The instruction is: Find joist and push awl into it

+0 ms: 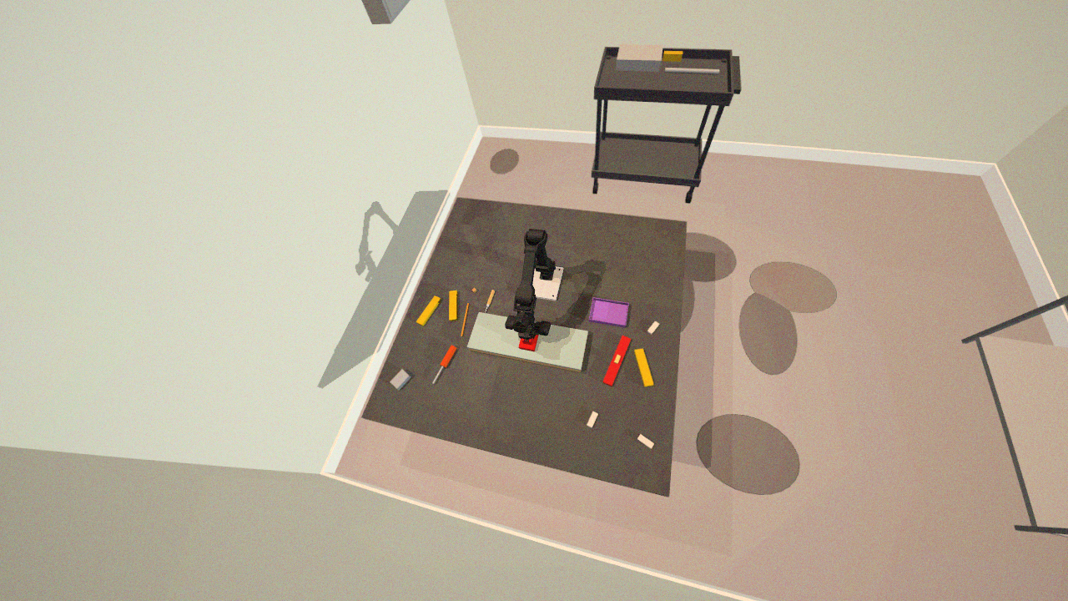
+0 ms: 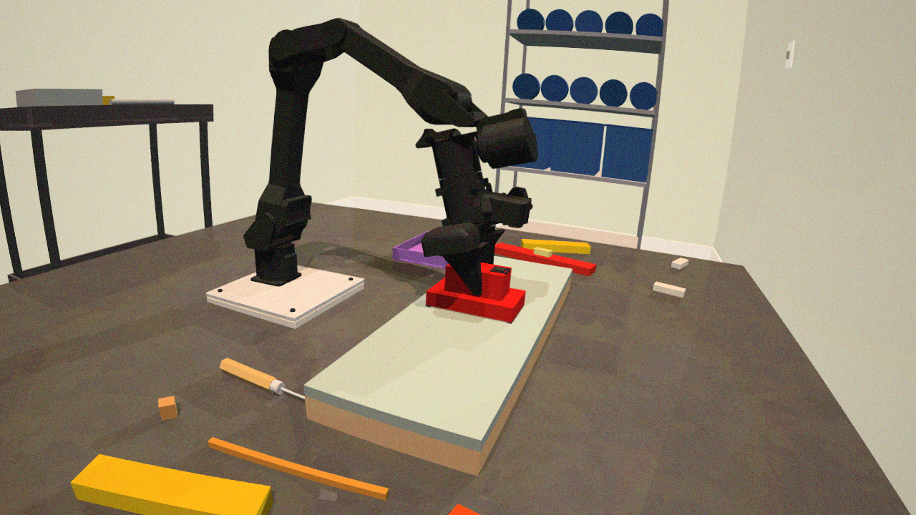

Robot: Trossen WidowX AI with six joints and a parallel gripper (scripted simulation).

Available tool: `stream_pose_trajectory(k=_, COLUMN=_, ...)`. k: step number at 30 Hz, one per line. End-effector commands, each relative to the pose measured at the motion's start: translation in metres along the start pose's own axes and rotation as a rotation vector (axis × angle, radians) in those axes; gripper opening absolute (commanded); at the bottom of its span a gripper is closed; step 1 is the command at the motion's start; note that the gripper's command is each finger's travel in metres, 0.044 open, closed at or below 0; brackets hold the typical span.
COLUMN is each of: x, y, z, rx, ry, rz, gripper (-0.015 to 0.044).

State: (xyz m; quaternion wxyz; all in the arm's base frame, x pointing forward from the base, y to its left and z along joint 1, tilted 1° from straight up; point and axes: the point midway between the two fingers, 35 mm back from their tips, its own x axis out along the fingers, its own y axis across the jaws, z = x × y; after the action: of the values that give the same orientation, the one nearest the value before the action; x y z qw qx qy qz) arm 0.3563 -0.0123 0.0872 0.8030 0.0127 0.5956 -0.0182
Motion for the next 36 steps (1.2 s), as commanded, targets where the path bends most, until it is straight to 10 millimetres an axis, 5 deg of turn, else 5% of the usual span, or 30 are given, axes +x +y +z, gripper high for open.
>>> stream_pose_trajectory(k=1, x=0.000, y=-0.010, z=0.000, rx=-0.001, ry=0.000, rz=-0.002, gripper=0.0000)
stream_pose_trajectory(k=36, x=-0.001, y=-0.087, z=-0.001, rx=-0.002, ry=0.000, rz=-0.009, gripper=0.0000)
